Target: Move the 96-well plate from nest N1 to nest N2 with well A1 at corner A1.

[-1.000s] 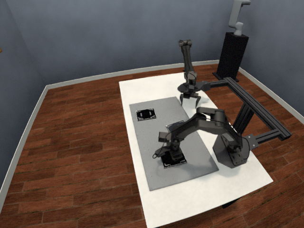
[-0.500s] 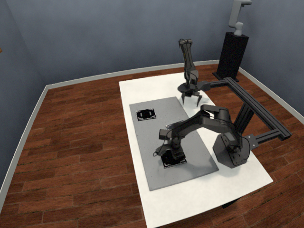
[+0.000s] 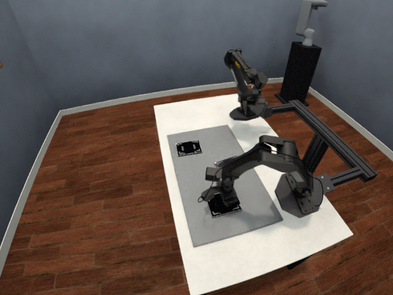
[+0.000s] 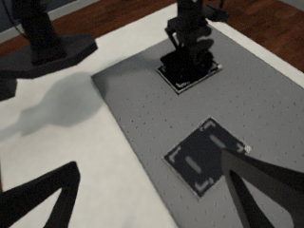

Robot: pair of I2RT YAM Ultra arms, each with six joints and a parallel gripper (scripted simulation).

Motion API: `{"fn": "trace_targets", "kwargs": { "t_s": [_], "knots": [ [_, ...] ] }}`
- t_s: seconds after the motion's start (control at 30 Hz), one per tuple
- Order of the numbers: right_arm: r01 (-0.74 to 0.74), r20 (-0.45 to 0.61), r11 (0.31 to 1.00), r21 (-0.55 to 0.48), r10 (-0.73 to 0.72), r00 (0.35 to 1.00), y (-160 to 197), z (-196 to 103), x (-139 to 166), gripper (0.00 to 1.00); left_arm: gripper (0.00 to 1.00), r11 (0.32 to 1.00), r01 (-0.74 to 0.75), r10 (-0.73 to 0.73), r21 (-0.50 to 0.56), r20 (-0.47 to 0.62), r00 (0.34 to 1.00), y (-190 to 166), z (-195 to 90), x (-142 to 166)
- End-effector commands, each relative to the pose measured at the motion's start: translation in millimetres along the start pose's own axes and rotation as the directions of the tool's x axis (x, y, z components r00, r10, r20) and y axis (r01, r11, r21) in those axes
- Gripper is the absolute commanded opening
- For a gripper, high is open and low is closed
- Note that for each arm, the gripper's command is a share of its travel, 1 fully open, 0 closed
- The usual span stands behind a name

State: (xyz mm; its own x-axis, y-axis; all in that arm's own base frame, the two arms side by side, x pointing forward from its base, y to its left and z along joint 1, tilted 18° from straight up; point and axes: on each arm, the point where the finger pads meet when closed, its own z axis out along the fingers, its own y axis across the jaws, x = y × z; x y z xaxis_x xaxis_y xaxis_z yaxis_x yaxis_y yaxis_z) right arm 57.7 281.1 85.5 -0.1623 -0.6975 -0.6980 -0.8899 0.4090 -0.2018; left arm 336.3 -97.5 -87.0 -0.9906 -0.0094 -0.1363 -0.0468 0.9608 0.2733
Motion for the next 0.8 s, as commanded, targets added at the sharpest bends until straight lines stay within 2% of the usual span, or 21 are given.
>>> {"fn": "trace_targets", "kwargs": {
  "t_s": [0.0,0.23,0.37,0.57,0.77],
  "knots": [
    [-0.019,-0.148,0.995,0.097,0.033,0.988,-19.0,-49.4,26.4,1.0,0.78,1.0,0.003,-0.003,0.01,0.023,1.0,-3.7,-6.2,-7.5],
    [0.015,-0.17,0.989,0.144,0.01,0.985,-50.0,-93.1,52.1,1.0,0.78,1.0,0.029,-0.029,0.011,0.037,0.999,-7.1,-8.9,-11.3],
    [0.037,-0.185,0.987,0.158,-0.007,0.983,-59.6,-100.9,59.3,1.0,0.78,0.998,0.064,-0.064,0.003,0.019,0.998,-13.1,-5.9,-2.8],
    [0.041,-0.159,0.993,0.115,-0.022,0.987,-55.4,-106.9,57.7,1.0,0.78,0.992,0.123,-0.123,-0.006,-0.021,0.992,-83.2,-4.8,44.1],
    [0.041,-0.156,0.993,0.11,-0.023,0.988,-54.4,-107.0,57.1,1.0,0.78,0.998,0.067,-0.067,-0.014,-0.019,0.998,-149.3,-7.0,82.8]
  ]
}}
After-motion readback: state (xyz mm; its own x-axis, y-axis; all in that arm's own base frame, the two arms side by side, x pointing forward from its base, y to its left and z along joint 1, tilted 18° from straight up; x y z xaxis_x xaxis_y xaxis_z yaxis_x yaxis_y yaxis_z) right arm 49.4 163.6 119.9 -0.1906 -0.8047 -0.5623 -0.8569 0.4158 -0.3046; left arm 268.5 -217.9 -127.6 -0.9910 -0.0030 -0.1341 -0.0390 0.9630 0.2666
